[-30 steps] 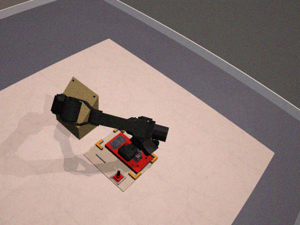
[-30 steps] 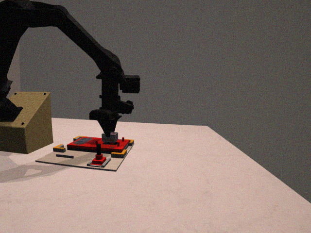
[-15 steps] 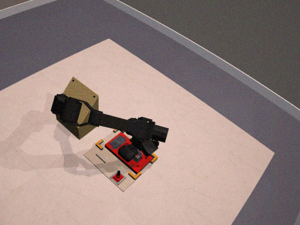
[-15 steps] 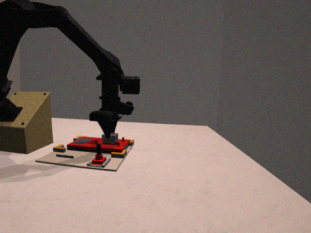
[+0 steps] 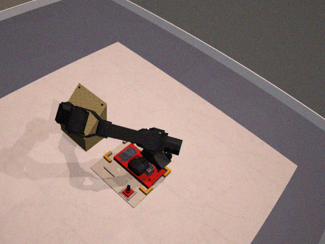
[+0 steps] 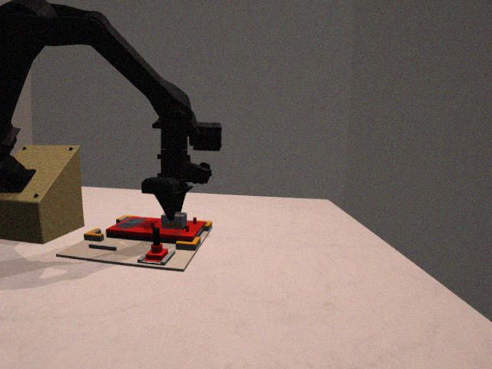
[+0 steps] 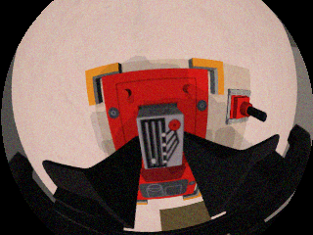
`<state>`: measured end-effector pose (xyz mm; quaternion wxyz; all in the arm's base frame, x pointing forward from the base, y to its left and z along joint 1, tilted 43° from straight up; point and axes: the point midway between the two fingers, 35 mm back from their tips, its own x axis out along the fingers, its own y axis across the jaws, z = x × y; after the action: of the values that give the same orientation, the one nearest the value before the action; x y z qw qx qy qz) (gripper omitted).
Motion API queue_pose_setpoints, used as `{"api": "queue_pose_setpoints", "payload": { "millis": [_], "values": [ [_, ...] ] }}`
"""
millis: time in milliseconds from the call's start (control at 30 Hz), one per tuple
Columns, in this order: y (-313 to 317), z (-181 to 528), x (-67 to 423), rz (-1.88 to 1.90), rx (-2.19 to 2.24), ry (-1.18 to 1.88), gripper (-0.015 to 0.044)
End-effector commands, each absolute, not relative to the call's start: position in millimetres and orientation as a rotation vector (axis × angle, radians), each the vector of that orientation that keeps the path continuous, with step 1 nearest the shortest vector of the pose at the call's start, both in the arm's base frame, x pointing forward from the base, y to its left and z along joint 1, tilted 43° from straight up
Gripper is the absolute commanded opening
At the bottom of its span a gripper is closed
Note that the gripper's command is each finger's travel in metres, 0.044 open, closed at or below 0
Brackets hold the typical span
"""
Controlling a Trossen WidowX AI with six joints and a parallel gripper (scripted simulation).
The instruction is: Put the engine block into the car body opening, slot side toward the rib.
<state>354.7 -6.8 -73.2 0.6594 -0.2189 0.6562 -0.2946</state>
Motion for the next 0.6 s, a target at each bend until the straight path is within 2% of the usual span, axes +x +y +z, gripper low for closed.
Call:
{"api": "queue_pose_setpoints", "payload": {
  "millis": [0,467,567],
  "values": [
    [-7.7,-74.2,354.8,-0.664,-0.503,1.485,0.0159],
    [-10.1,-76.8,354.7,-0.664,-0.503,1.485,0.0159],
    [-9.3,-76.0,354.6,-0.667,-0.496,1.485,0.0238]
  ]
}}
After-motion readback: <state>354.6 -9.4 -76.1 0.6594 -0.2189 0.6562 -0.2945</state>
